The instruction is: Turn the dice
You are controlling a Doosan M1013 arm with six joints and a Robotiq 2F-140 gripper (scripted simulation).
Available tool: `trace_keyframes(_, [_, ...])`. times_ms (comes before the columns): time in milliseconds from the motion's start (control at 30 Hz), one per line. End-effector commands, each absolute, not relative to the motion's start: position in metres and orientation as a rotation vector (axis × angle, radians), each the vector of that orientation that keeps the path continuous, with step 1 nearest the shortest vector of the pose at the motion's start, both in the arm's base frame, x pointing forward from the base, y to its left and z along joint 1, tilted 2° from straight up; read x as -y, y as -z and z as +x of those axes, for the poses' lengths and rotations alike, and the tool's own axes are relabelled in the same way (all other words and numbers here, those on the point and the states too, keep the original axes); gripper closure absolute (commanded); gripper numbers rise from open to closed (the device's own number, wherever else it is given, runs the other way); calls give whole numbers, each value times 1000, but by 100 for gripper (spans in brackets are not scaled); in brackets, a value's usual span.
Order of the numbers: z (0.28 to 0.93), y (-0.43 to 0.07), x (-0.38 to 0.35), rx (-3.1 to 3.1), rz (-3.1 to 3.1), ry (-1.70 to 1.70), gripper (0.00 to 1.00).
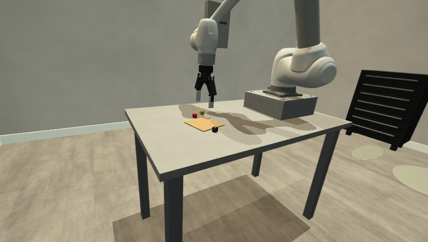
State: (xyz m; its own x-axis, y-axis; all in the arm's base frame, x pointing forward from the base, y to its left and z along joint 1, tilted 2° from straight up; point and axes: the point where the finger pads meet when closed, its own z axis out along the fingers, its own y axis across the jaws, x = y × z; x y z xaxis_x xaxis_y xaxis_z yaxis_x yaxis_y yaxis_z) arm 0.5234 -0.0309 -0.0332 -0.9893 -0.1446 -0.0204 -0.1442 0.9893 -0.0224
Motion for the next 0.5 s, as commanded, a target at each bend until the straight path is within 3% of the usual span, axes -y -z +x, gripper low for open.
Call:
trace_keyframes(0, [530, 33, 26, -3111, -226, 33, 0])
trace_keyframes(467, [576, 33, -10, -3111, -226, 33, 0])
